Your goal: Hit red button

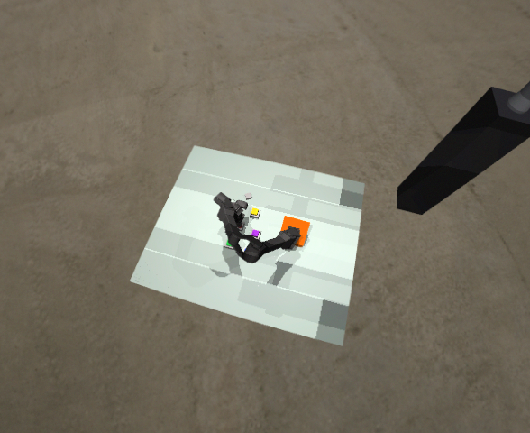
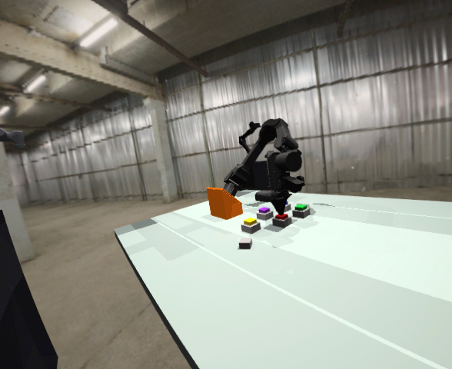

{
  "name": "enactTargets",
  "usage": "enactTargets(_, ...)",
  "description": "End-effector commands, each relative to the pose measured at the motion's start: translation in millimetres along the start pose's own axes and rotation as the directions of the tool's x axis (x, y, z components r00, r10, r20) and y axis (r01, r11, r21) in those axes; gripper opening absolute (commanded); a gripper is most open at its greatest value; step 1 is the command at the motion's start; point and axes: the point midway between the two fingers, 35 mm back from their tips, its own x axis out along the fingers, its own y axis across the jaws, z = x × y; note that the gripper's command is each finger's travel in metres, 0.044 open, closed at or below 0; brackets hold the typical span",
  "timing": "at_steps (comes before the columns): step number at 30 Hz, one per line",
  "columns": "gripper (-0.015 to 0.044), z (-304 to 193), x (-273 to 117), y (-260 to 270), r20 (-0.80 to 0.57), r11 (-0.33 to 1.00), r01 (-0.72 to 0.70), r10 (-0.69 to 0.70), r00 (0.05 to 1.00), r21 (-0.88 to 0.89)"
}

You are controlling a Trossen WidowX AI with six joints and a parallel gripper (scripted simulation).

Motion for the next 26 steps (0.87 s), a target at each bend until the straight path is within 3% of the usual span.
enactTargets(1,0.002,1,-25,-1,0.006,1.0,0.002,-0.002,1.0,0.001)
enactTargets(5,0.002,1,-28,-1,0.006,1.0,0.001,-0.001,1.0,0.001)
enactTargets(11,0.0178,-1,-55,80,0.006,1.0,0.009,-0.009,1.0,0.003)
enactTargets(19,0.0387,-46,-89,190,0.004,1.0,-0.005,0.005,1.0,0.004)
enactTargets(26,0.04,-47,-90,192,0.004,1.0,-0.006,0.006,1.0,0.004)
